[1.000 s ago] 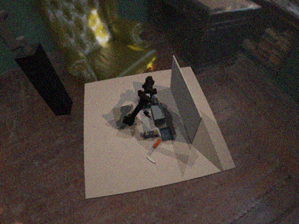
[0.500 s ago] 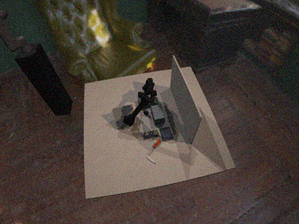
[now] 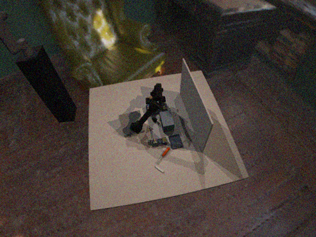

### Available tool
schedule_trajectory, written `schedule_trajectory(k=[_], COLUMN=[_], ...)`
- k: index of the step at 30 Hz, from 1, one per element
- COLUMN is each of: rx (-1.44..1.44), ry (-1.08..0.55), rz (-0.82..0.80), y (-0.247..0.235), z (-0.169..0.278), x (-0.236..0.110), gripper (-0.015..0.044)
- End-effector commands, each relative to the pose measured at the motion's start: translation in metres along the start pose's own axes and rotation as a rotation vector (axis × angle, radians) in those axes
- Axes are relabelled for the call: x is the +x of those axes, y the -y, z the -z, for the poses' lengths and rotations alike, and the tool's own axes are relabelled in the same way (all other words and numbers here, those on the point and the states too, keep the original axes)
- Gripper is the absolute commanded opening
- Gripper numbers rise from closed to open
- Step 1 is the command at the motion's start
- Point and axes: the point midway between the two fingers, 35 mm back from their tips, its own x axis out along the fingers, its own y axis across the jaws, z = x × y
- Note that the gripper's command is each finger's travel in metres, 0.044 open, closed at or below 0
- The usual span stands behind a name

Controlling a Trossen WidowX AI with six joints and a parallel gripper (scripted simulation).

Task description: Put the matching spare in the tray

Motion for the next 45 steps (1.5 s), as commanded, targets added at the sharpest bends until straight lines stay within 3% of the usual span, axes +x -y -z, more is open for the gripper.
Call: schedule_trajectory(k=[1,9,14,23,34,45], rx=[0.0,0.0,0.0,0.0,-0.006,-0.008], ry=[0.0,0.0,0.0,0.001,-0.001,0.003], rz=[0.0,0.0,0.0,0.0,0.002,0.006], y=[0.0,0.0,0.0,0.0,0.0,-0.003], z=[0.0,0.0,0.0,0.0,-0.001,-0.005], x=[0.0,0.0,0.0,-0.004,-0.075,-0.099], gripper=[0.0195,0.0122,0.0,0.0,0.0,0.0])
